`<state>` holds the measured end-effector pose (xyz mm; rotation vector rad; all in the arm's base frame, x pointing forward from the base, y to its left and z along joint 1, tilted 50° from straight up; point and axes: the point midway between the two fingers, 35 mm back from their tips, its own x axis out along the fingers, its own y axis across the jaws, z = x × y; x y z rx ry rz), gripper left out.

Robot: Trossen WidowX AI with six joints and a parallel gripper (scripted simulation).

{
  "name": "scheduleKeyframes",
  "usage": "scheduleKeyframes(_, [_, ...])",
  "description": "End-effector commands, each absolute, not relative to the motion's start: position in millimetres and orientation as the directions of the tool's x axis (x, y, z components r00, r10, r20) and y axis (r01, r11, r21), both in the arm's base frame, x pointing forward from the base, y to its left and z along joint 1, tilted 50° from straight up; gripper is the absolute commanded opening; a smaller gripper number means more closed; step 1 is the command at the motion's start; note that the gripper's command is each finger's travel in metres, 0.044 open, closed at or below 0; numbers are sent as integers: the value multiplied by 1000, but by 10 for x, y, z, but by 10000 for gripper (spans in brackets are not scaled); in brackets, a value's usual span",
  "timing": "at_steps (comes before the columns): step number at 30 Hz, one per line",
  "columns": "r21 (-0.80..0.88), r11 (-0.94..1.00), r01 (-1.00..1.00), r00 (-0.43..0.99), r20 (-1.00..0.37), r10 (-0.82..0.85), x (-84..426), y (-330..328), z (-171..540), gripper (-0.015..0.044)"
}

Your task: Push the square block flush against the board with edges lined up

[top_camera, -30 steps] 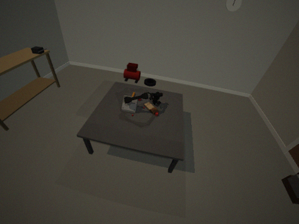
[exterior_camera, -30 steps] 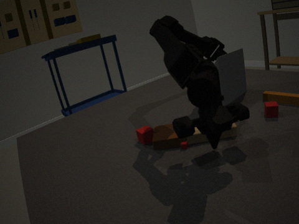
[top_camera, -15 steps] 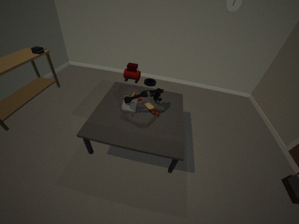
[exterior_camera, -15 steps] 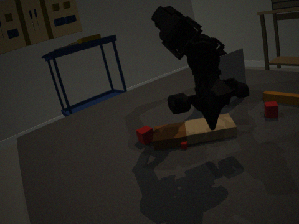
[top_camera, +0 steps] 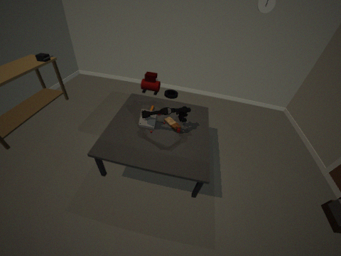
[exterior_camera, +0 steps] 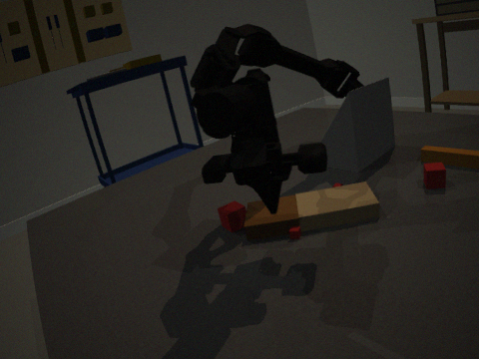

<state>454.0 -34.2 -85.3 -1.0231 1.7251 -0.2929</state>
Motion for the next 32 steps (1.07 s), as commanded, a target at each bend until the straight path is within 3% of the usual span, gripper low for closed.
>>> scheduleKeyframes(1, [-645,609,-462,-77,-655,-752,4552,-392,-810,0])
scheduleKeyframes(7, [-646,608,-462,-78,-653,-753,4516,-812,-1169,0])
scheduleKeyframes(32, [-646,607,-463,-78,-653,-754,4397,-852,-1111,0])
